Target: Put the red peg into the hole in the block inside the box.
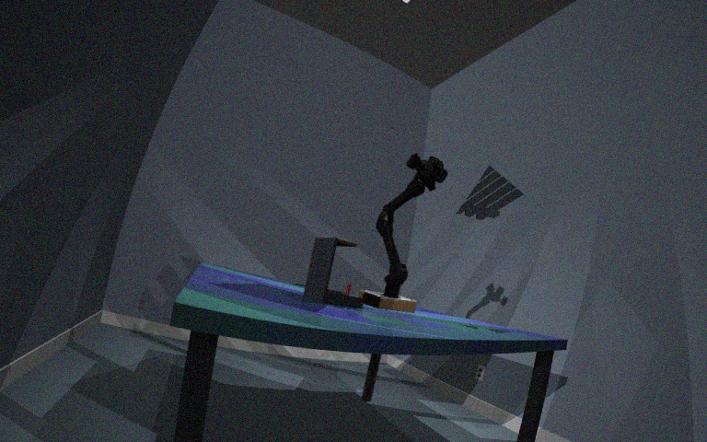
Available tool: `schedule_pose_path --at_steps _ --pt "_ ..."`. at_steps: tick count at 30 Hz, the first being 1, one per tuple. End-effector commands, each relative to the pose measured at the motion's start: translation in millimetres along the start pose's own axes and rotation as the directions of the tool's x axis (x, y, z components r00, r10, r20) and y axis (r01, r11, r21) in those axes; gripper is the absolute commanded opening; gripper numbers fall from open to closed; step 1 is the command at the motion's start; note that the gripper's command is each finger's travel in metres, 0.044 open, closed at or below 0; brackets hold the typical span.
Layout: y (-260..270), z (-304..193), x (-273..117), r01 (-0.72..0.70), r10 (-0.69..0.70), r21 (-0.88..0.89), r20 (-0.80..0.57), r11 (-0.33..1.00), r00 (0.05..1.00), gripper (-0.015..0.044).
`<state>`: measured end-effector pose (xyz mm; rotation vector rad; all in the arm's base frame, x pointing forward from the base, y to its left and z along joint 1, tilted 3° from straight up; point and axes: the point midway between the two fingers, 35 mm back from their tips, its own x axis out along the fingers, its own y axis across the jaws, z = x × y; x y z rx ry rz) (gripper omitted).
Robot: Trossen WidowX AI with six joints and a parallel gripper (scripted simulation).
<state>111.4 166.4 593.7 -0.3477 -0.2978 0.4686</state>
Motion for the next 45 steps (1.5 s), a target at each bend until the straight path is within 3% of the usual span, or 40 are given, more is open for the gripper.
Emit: schedule_pose_path --at_steps 1,22,34,45 --pt "8.0 -10.7 7.6 0.025 -0.028 -0.082 -0.027 0.996 0.999 0.0440" --pt "38.7 -106.4 48.6 0.004 -0.169 -0.576 -0.233 0.817 0.958 0.0440" --pt "40.4 -180.9 64.1 -0.146 -0.256 -0.765 -0.379 0.627 0.889 0.0440" --pt "30.6 -255.2 65.4 -0.346 -0.340 -0.823 -0.516 0.450 0.786 0.0440"
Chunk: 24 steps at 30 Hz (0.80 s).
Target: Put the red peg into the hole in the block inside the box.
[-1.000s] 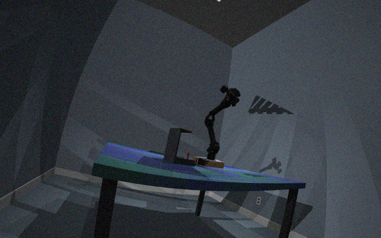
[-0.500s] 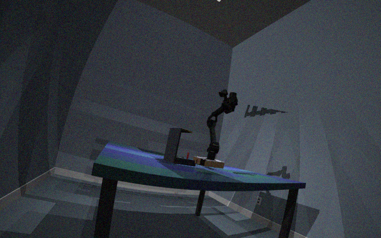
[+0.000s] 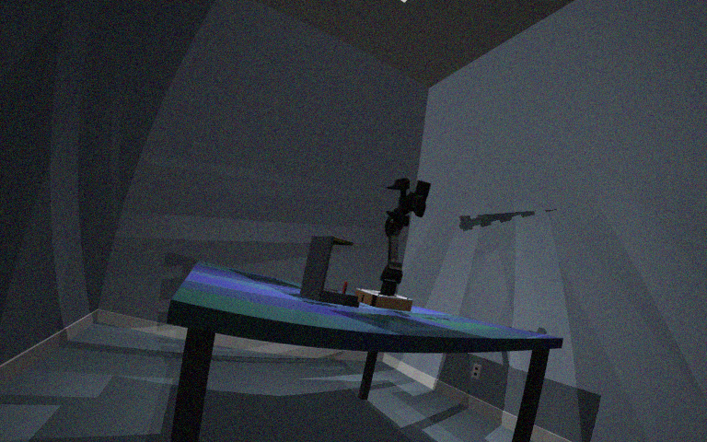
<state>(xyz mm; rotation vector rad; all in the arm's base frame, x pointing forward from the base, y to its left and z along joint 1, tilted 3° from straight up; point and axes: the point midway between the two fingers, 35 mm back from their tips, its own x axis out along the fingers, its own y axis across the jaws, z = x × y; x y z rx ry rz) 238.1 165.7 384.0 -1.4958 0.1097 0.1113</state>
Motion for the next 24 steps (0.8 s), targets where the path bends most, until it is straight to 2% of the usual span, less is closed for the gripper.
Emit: schedule_pose_path --at_steps 1,13,24 --pt "21.9 -12.1 13.7 -0.046 0.041 -0.096 -0.059 0.994 0.997 0.0440" --pt "84.4 -63.3 43.5 -0.238 0.159 -0.317 -0.255 0.918 0.954 0.0440" --pt "141.8 -119.9 53.5 -0.461 0.269 -0.431 -0.435 0.776 0.860 0.0440"
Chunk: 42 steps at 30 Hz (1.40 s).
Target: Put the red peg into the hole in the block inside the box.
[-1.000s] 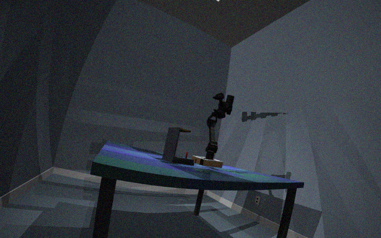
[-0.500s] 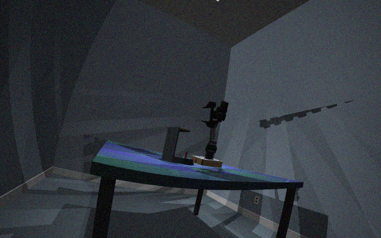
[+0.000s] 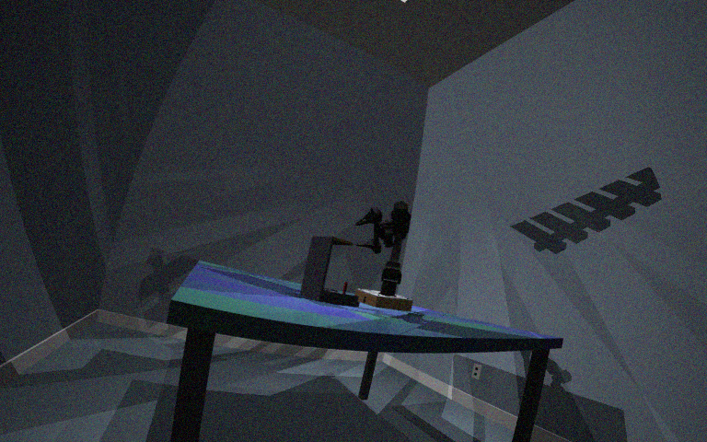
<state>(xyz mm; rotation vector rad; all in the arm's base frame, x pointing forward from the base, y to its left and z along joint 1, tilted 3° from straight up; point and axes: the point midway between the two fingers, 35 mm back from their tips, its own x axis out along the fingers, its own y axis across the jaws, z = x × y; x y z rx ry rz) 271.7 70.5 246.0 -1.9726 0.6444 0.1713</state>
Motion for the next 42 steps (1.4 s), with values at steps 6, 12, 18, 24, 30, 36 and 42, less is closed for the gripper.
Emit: schedule_pose_path --at_steps 6,12,18,24,30,36,42 --pt "59.4 -15.1 28.4 -0.187 0.174 -0.162 -0.090 0.969 0.981 0.0440" --pt "100.7 -28.2 39.9 -0.321 0.291 -0.245 -0.150 0.915 0.945 0.0440" --pt "143.0 -41.8 45.0 -0.453 0.406 -0.312 -0.206 0.835 0.890 0.0440" --pt "185.4 -55.1 43.6 -0.577 0.517 -0.363 -0.255 0.732 0.817 0.0440" --pt "216.8 -64.4 38.2 -0.660 0.597 -0.392 -0.286 0.641 0.750 0.0440" --pt "215.8 -64.9 40.2 -0.659 0.596 -0.392 -0.286 0.641 0.750 0.0387" --pt "212.6 -66.8 47.5 -0.658 0.595 -0.393 -0.286 0.642 0.751 0.0230"
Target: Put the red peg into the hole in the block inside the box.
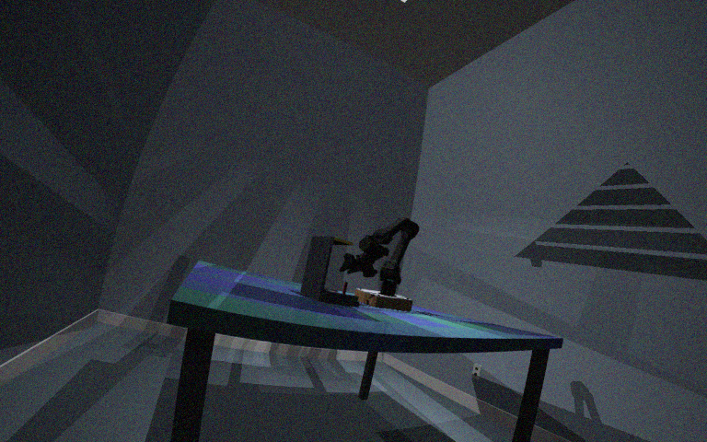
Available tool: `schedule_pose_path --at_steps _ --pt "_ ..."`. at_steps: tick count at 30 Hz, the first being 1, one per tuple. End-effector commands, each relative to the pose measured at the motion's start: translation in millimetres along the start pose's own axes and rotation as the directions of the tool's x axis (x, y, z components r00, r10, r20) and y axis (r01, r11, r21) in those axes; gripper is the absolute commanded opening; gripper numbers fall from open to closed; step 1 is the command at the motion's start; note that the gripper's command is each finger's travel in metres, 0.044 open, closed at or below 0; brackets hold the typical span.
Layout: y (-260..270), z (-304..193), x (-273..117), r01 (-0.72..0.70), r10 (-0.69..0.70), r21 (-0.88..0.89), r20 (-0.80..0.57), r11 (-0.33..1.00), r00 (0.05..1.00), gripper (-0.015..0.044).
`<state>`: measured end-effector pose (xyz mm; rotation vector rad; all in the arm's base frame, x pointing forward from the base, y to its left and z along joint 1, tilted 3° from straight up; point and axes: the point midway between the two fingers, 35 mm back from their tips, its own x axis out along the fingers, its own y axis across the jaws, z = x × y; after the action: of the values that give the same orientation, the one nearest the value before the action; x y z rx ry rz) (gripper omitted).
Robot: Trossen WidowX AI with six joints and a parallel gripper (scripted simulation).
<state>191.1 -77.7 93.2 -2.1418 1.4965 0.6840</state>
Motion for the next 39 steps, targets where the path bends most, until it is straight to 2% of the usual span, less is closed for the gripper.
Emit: schedule_pose_path --at_steps 1,39 --pt "-2.1 0.1 1.8 -0.003 0.003 -0.008 0.004 1.000 1.000 0.0220" --pt "-6.5 34.7 28.9 -0.003 0.003 -0.008 0.004 1.000 1.000 0.0220"
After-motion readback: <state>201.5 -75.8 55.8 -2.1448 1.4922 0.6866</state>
